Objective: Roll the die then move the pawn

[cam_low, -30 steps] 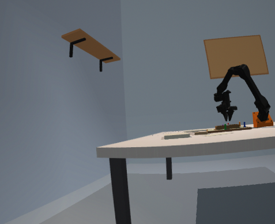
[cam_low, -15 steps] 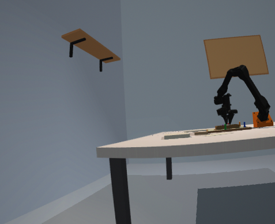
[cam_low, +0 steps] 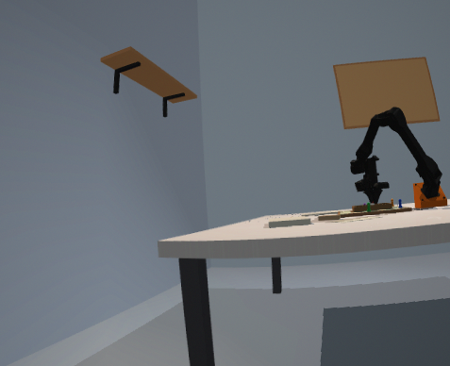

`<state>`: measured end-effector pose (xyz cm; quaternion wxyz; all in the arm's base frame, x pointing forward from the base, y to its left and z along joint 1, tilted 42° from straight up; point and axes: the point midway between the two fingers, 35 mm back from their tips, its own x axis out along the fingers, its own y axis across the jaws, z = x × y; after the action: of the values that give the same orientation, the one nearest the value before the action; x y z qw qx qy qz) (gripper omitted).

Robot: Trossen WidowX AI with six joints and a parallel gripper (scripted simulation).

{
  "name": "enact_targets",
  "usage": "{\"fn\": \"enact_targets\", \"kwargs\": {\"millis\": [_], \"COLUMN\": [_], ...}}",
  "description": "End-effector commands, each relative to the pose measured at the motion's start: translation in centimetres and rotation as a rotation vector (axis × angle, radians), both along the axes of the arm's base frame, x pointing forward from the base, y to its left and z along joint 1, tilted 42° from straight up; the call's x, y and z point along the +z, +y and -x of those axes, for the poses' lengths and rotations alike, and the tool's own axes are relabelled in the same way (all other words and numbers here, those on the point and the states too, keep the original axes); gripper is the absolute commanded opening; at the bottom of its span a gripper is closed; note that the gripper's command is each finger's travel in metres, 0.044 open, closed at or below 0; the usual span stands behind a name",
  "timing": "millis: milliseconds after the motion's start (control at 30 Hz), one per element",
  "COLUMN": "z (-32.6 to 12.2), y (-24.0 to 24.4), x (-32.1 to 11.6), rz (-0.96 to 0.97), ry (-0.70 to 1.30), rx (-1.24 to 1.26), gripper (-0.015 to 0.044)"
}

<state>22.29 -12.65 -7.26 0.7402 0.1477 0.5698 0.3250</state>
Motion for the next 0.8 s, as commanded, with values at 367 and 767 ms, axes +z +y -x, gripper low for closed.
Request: {"fn": "enact_targets", "kwargs": {"millis": [367, 767], "z": [-0.1, 0.8], "y": [-1.0, -5.9], "x": [0.8, 5.8], "rz": [0.001, 0.005], "ry": [0.000, 0.002], "rx": [-0.004, -0.005], "gripper": [0.0000, 0.0000]}}
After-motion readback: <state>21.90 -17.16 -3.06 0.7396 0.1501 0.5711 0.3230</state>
